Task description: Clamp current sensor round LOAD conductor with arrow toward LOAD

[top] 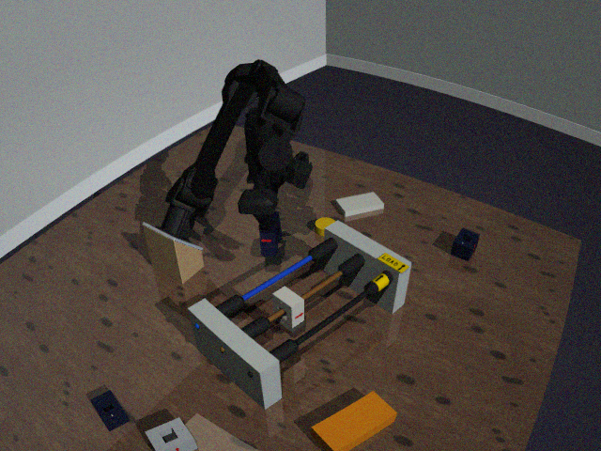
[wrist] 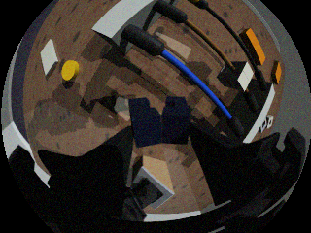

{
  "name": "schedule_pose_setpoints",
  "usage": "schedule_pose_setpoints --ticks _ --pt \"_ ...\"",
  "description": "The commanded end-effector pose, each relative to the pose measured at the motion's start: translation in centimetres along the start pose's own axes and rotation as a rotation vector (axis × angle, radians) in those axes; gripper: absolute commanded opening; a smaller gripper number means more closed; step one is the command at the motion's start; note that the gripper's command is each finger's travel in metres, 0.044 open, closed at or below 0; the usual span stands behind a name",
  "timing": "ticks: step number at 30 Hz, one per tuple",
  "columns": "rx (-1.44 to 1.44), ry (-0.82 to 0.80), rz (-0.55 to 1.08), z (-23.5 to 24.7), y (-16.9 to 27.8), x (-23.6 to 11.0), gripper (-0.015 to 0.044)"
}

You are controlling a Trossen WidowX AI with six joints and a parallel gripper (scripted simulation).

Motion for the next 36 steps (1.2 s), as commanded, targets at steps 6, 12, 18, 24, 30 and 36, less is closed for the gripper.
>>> schedule_pose_setpoints --ticks 6,12,18,24,30,36 --pt "0.315 0.011 -0.029 0.2 0.2 -0.2 0.0" --pt "0.517 0.015 -0.047 0.2 0.3 -0.3 0.0" --pt "0.719 0.015 -0.065 0.3 0.4 -0.4 0.0" --pt "0.921 0.011 -0.085 0.3 0.5 -0.5 0.0" --pt "1.048 0.008 -0.098 0.1 0.3 -0.6 0.0" --pt "1.191 0.007 -0.113 -1.0 -1.4 -0.9 0.0"
Point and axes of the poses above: the point midway between the two fingers, 35 mm back from their tips, its own x axis out along the fingers, its own z axis across the jaws, y = z × x, the point moved 10 cm from there along -x, back along the fingers, and after that the axes turned 3 degrees about x, right-handed, at the moved point
